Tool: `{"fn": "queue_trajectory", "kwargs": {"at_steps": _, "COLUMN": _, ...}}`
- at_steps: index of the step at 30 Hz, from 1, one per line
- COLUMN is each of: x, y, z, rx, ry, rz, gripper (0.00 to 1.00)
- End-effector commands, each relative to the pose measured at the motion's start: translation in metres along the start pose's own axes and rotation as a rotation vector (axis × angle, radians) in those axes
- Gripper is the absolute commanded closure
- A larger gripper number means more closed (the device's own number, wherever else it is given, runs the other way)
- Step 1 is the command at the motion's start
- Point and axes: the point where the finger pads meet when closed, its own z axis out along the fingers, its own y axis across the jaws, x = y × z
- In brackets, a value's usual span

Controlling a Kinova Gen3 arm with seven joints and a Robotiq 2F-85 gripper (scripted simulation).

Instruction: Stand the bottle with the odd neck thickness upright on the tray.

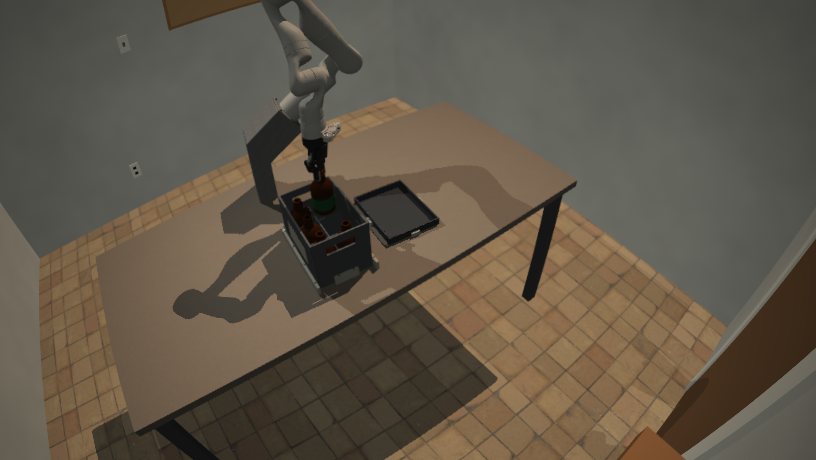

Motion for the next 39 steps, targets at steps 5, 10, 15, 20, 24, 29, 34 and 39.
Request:
{"fn": "queue_trajectory", "kwargs": {"at_steps": 5, "x": 0.000, "y": 0.001, "z": -0.001, "rx": -0.002, "ry": 0.000, "rz": 0.000, "gripper": 1.00}}
{"fn": "queue_trajectory", "kwargs": {"at_steps": 10, "x": 0.000, "y": 0.001, "z": -0.001, "rx": -0.002, "ry": 0.000, "rz": 0.000, "gripper": 1.00}}
{"fn": "queue_trajectory", "kwargs": {"at_steps": 15, "x": 0.000, "y": 0.001, "z": -0.003, "rx": -0.002, "ry": 0.000, "rz": 0.000, "gripper": 1.00}}
{"fn": "queue_trajectory", "kwargs": {"at_steps": 20, "x": 0.000, "y": 0.000, "z": -0.006, "rx": -0.002, "ry": 0.000, "rz": 0.000, "gripper": 1.00}}
{"fn": "queue_trajectory", "kwargs": {"at_steps": 24, "x": 0.000, "y": 0.000, "z": -0.010, "rx": -0.002, "ry": 0.000, "rz": 0.000, "gripper": 1.00}}
{"fn": "queue_trajectory", "kwargs": {"at_steps": 29, "x": 0.000, "y": 0.000, "z": -0.013, "rx": -0.002, "ry": 0.000, "rz": 0.000, "gripper": 1.00}}
{"fn": "queue_trajectory", "kwargs": {"at_steps": 34, "x": 0.000, "y": 0.000, "z": -0.019, "rx": -0.002, "ry": 0.000, "rz": 0.000, "gripper": 1.00}}
{"fn": "queue_trajectory", "kwargs": {"at_steps": 39, "x": 0.000, "y": 0.000, "z": -0.025, "rx": -0.002, "ry": 0.000, "rz": 0.000, "gripper": 1.00}}
